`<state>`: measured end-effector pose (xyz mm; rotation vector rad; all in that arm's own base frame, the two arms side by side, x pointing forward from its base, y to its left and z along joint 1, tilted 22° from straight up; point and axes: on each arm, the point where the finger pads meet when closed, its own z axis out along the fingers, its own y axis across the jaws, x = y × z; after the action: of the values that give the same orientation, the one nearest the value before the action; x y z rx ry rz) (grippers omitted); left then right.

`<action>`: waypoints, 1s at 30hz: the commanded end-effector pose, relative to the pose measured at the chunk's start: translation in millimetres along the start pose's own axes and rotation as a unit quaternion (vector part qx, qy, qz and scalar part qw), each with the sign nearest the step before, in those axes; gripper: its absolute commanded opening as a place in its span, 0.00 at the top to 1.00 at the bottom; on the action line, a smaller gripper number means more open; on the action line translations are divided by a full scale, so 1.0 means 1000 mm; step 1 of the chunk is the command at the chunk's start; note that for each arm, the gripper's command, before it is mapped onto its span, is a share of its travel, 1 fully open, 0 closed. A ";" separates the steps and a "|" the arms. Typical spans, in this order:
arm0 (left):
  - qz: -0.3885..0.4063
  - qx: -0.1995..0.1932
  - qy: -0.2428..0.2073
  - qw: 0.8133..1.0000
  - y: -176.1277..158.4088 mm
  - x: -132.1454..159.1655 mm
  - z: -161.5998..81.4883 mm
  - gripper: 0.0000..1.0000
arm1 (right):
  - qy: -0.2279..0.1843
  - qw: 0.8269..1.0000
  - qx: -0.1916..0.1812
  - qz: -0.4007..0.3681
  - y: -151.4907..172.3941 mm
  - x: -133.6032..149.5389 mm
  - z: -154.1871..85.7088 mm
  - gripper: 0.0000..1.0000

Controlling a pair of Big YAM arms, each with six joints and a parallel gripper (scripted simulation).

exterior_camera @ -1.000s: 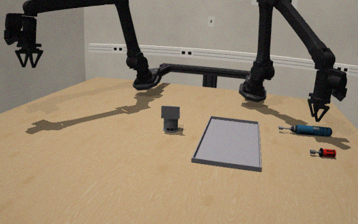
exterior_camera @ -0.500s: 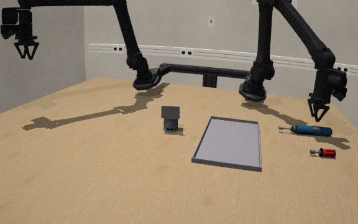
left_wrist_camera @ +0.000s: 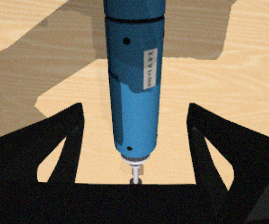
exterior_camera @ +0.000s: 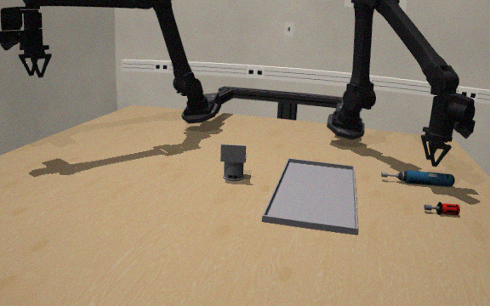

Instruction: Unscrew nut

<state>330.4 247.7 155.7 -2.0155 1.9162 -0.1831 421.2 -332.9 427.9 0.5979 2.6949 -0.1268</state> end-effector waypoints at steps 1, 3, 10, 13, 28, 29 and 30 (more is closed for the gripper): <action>0.001 0.012 -0.008 1.000 -0.010 -0.007 -0.009 0.35 | -0.018 1.000 0.005 -0.001 -0.001 -0.007 -0.015 0.14; 0.001 0.012 -0.008 1.000 -0.010 -0.007 -0.009 0.35 | -0.018 1.000 0.005 -0.001 -0.001 -0.007 -0.015 0.14; 0.001 0.012 -0.008 1.000 -0.010 -0.007 -0.009 0.35 | -0.018 1.000 0.005 -0.001 -0.001 -0.007 -0.015 0.14; 0.001 0.012 -0.008 1.000 -0.010 -0.007 -0.009 0.35 | -0.018 1.000 0.005 -0.001 -0.001 -0.007 -0.015 0.14; -0.007 0.002 -0.001 1.000 0.002 0.015 -0.024 0.35 | -0.018 1.000 0.005 -0.001 -0.001 -0.007 -0.015 0.14; -0.009 0.001 0.000 1.000 0.004 0.019 -0.029 0.35 | -0.018 1.000 0.005 -0.001 -0.001 -0.007 -0.015 0.14; -0.012 0.001 0.000 1.000 0.005 0.023 -0.034 0.35 | -0.018 1.000 0.005 -0.001 -0.001 -0.007 -0.015 0.14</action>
<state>320.4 235.3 160.8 -2.0397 1.9219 -0.1783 420.9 -332.9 428.2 0.5982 2.6943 -0.1272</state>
